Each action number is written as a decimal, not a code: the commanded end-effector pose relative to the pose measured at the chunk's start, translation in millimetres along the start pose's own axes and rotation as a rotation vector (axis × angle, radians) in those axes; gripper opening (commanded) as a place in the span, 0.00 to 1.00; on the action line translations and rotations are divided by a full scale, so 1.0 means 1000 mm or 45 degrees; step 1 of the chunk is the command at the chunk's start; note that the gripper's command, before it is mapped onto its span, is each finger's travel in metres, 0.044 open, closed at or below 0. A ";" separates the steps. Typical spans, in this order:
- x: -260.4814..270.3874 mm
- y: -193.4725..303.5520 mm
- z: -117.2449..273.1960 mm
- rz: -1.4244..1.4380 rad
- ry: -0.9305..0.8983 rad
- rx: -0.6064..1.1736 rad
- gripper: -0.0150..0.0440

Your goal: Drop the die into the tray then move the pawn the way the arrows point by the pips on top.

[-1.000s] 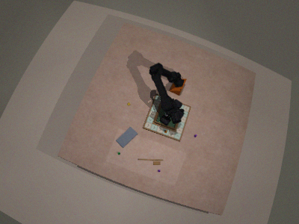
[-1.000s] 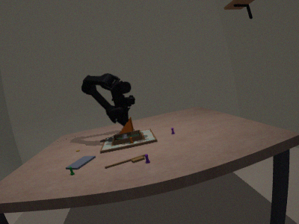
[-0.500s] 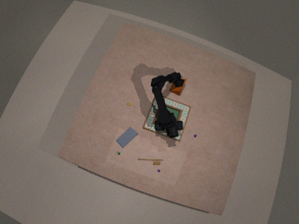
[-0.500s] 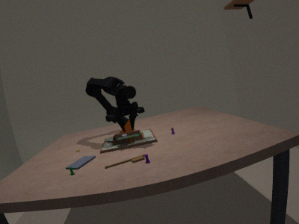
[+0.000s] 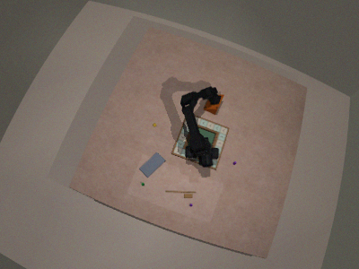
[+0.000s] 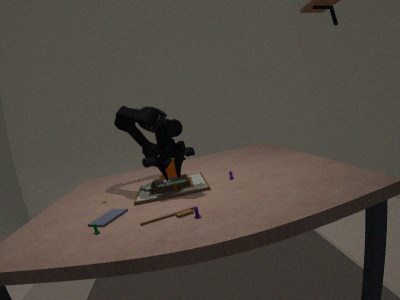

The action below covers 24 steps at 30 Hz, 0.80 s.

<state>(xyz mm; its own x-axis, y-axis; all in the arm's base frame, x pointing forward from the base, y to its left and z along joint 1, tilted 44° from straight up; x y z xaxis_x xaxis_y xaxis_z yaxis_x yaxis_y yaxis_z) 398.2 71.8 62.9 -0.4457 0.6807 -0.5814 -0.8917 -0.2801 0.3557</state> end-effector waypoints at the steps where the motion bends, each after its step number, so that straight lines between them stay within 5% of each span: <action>1: 0.001 0.000 -0.006 0.011 0.008 0.001 0.59; 24: 0.001 0.001 -0.040 0.010 0.010 0.002 0.55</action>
<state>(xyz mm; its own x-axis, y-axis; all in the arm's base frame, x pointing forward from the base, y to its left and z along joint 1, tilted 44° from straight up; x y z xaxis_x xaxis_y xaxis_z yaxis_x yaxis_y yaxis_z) 395.2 46.7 35.6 -0.4459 0.6795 -0.5827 -0.8916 -0.2801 0.3557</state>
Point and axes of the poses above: the point midway between the two fingers, 35 mm back from their tips, its own z axis back along the fingers, its own x axis across the jaws, y = z × x, the point moved 9 cm from there along z, back along the fingers, and after that the axes turned 11 degrees about z, right-handed, at the moved point
